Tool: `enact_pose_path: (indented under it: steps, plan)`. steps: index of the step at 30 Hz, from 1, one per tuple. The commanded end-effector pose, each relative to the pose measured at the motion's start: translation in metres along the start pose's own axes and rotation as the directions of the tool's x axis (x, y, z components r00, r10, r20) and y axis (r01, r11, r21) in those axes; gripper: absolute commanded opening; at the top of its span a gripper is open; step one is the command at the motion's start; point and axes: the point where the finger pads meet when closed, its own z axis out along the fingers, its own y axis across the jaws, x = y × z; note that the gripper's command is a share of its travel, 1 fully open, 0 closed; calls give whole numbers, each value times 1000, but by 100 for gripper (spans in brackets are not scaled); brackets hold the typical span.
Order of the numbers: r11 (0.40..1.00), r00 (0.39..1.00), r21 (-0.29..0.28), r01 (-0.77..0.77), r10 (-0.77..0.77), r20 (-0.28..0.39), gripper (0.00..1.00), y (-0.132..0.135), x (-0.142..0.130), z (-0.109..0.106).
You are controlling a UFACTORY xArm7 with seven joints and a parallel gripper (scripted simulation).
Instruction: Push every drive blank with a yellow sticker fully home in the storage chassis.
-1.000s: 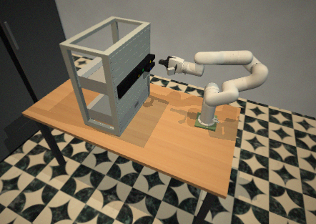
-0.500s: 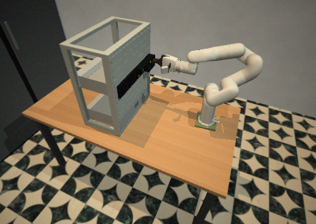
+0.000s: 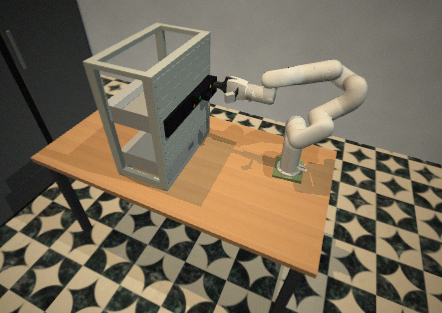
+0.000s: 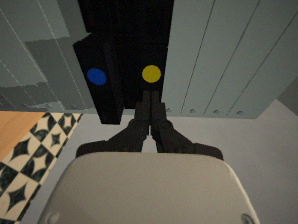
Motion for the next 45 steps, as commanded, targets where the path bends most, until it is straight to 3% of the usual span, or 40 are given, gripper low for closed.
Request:
enact_pose_path:
  steps: [1,45]
  plan:
    - [1000,1000,-3,1,-1,1,0,2,0,1]
    - [1000,1000,-3,1,-1,1,0,2,0,21]
